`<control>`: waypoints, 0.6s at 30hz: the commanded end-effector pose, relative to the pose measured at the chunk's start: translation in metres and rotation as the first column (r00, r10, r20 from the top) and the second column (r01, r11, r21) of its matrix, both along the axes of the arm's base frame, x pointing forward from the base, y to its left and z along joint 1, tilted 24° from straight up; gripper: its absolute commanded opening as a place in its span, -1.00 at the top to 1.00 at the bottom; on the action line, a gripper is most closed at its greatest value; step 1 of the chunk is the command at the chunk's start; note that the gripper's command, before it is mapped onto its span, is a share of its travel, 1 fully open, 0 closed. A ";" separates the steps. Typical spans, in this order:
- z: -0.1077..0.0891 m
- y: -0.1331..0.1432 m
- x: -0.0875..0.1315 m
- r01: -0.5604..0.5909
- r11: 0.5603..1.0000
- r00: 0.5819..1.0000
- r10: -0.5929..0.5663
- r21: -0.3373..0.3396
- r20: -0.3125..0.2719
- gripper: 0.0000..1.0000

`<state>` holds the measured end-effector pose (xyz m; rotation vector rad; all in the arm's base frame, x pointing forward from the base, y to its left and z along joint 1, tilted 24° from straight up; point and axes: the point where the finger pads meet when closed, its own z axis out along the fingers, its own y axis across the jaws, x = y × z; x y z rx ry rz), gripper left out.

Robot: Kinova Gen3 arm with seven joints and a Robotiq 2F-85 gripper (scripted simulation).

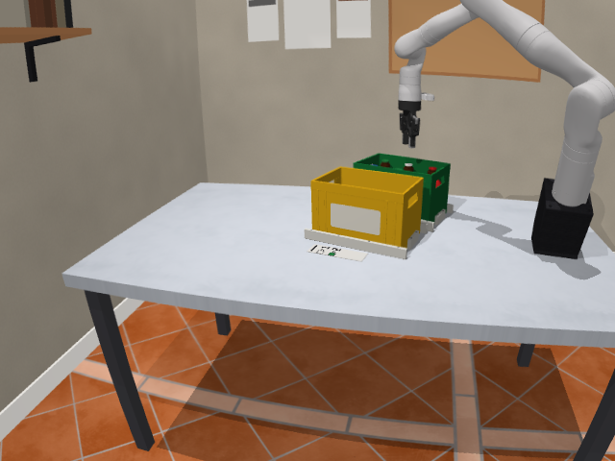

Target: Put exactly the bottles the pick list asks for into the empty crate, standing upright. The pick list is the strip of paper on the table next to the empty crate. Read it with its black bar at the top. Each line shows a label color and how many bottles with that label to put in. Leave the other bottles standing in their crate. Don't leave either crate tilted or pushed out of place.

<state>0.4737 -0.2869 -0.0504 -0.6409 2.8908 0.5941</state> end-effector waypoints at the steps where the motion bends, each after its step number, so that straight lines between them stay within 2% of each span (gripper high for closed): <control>1: 0.001 -0.001 0.000 -0.034 0.999 0.999 0.034 -0.001 0.019 -0.34; 8: 0.001 -0.001 0.000 -0.034 0.999 0.999 0.034 -0.002 0.019 -0.34; 18: -0.011 0.004 0.001 -0.034 0.999 0.999 0.034 -0.001 0.019 -0.34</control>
